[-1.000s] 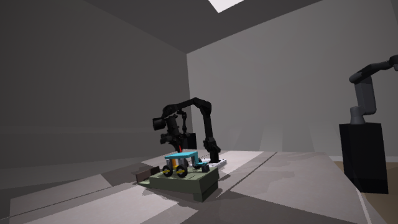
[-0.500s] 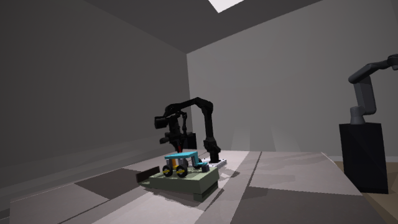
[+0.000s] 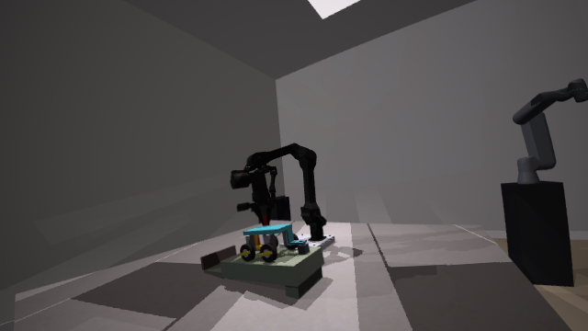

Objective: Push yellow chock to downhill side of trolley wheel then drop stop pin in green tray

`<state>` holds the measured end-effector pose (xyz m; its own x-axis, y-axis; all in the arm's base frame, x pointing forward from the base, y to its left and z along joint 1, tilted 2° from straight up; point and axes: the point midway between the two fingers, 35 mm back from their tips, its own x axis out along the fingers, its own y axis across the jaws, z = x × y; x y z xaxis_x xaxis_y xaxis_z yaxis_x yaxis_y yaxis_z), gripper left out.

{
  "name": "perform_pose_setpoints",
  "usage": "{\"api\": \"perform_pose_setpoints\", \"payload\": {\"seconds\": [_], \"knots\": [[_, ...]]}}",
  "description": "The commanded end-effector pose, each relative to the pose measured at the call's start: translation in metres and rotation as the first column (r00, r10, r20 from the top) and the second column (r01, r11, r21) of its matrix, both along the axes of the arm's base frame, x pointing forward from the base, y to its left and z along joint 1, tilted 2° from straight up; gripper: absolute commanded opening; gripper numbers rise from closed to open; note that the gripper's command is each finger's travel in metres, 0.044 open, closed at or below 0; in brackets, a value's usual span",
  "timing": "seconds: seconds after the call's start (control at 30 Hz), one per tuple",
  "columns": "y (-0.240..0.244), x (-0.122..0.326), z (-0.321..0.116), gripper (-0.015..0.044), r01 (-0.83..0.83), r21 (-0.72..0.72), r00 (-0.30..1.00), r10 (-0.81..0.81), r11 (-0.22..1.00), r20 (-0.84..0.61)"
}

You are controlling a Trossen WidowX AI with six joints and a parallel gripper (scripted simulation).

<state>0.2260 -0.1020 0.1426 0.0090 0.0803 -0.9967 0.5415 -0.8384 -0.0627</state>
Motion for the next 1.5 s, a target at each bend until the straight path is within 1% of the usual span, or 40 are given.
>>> {"api": "perform_pose_setpoints", "payload": {"seconds": [0.0, 0.27, 0.5, 0.57, 0.8, 1.03, 1.23, 1.47], "knots": [[0.001, 0.000, 0.002, 0.0000, 0.126, -0.029, 0.992, -0.126, 0.992, -0.002], [0.002, 0.000, 0.002, 0.0000, 0.357, -0.072, 0.934, -0.358, 0.931, -0.005], [0.003, 0.001, 0.003, 0.0000, 0.543, -0.105, 0.838, -0.545, 0.833, 0.012], [0.004, 0.001, 0.003, 0.0000, 0.575, -0.111, 0.817, -0.577, 0.811, 0.016], [0.004, 0.001, 0.003, 0.0000, 0.579, -0.111, 0.814, -0.581, 0.807, 0.017], [0.004, -0.011, -0.015, 0.0000, 0.593, -0.115, 0.803, -0.596, 0.797, 0.016], [0.004, -0.012, -0.018, 0.0000, 0.595, -0.119, 0.802, -0.597, 0.795, 0.017], [-0.001, -0.012, -0.035, 0.0000, 0.592, -0.225, 0.803, -0.590, 0.774, 0.084]]}}
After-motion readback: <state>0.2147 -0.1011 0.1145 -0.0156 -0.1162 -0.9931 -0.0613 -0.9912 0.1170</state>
